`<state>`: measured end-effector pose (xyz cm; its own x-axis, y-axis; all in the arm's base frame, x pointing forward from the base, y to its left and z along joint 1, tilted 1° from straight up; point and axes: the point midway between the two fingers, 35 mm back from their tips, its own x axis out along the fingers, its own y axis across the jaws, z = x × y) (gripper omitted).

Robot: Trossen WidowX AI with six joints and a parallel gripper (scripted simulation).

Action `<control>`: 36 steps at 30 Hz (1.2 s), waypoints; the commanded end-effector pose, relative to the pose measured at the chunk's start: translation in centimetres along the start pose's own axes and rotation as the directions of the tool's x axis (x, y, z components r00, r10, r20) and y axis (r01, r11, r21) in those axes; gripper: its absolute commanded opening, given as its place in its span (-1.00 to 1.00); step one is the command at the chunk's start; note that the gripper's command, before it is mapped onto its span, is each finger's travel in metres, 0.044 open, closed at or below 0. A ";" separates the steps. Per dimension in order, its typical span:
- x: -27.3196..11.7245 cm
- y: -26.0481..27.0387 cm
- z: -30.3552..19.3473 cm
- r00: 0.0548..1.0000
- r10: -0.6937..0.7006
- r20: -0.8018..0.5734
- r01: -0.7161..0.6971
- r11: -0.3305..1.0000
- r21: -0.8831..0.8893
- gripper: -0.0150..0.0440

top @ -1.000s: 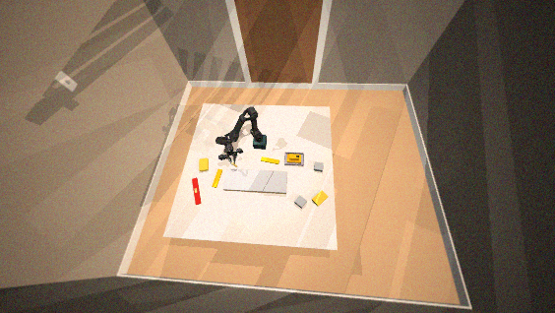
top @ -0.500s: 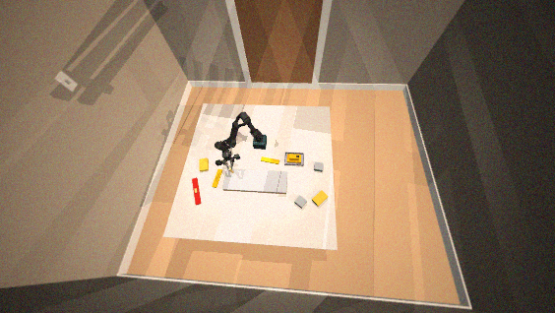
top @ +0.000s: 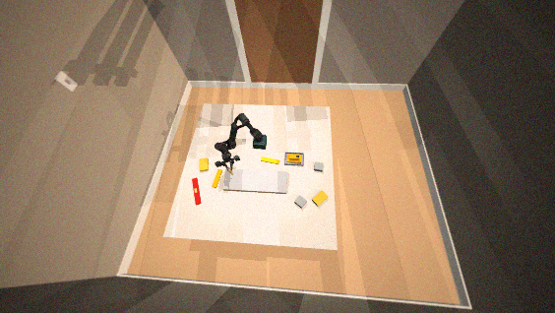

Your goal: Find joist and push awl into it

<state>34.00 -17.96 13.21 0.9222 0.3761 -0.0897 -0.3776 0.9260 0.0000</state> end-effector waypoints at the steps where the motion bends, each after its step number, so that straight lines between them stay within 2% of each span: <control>1: 0.1 -0.2 -0.2 1.000 -0.001 0.001 0.001 1.000 0.000 -0.49; 36: 0.3 -0.2 -2.4 1.000 -0.001 0.001 0.001 1.000 0.001 -0.49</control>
<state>34.17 -18.11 11.20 0.9226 0.3758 -0.0876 -0.3777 0.9259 -0.0064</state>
